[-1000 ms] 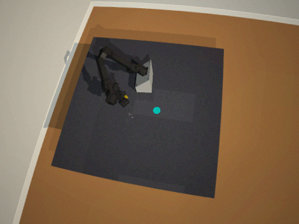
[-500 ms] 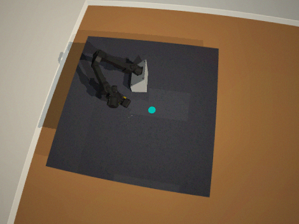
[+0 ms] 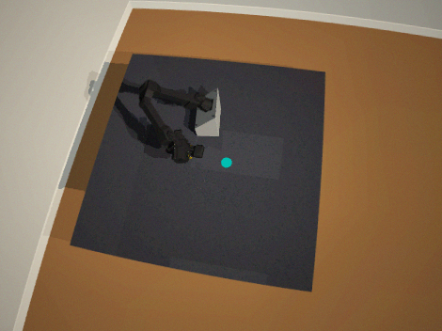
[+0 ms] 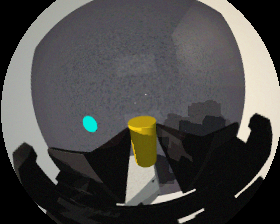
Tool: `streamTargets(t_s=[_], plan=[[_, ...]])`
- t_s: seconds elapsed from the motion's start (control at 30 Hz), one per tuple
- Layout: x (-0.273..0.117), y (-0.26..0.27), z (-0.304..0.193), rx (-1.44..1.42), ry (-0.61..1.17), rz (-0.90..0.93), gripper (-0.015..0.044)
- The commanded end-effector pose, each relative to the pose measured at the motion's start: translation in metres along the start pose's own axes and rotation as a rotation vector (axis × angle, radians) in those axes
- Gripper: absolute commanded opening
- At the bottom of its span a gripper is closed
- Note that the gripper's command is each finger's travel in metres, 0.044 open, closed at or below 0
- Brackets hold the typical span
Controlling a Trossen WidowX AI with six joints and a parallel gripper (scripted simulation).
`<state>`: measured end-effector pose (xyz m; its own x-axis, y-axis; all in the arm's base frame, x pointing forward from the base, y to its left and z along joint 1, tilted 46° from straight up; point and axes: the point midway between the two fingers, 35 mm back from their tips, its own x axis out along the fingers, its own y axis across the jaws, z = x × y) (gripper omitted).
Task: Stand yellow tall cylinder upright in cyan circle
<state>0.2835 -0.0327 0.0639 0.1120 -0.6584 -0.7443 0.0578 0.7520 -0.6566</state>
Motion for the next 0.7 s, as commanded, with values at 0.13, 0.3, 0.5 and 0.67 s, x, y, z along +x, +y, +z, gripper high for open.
streamTargets(t_s=[0.13,0.3,0.5,0.67], plan=[[-0.002,0.029,0.003,-0.176,0.002,0.009,0.0105],[-0.002,0.045,0.003,-0.278,0.004,0.009,0.0105],[-0.003,0.065,0.001,-0.400,0.006,0.008,0.0105],[-0.003,0.081,-0.001,-0.502,0.009,0.006,0.0105]])
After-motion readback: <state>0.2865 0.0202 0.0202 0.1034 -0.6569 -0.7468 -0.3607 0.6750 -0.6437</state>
